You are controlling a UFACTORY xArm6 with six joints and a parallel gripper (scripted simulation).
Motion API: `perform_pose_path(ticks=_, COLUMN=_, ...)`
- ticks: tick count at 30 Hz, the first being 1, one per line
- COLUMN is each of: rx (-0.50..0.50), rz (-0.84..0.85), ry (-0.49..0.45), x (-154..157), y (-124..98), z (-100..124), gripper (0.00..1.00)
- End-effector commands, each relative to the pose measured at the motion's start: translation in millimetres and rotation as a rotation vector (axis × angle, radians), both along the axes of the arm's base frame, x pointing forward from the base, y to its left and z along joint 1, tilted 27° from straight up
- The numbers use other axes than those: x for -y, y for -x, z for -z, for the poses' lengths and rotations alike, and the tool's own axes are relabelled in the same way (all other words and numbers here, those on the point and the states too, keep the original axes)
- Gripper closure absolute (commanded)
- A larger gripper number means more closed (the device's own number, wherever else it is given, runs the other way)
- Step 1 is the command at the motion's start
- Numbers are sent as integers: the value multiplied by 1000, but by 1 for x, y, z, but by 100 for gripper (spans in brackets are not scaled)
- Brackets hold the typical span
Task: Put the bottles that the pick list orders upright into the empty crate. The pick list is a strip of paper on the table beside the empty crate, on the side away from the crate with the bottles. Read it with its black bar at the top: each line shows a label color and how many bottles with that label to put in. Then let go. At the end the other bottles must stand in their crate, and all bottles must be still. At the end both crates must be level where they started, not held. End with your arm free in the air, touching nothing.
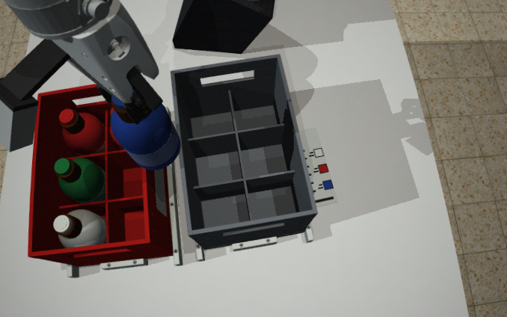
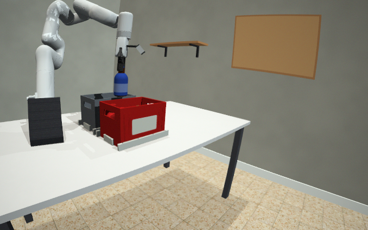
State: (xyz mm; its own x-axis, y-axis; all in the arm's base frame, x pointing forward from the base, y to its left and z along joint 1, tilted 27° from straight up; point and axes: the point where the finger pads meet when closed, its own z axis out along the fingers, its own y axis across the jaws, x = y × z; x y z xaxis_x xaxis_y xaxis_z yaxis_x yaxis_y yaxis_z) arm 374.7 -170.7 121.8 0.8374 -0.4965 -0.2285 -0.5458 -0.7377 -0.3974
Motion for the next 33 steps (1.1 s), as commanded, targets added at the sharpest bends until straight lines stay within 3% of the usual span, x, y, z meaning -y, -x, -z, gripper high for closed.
perform_pose_path(ticks=1, rx=4, rz=1, ry=3, x=-2, y=6, z=-3, gripper=100)
perform_pose_path(ticks=33, rx=4, rz=1, ry=3, x=-25, y=56, z=-13, gripper=100)
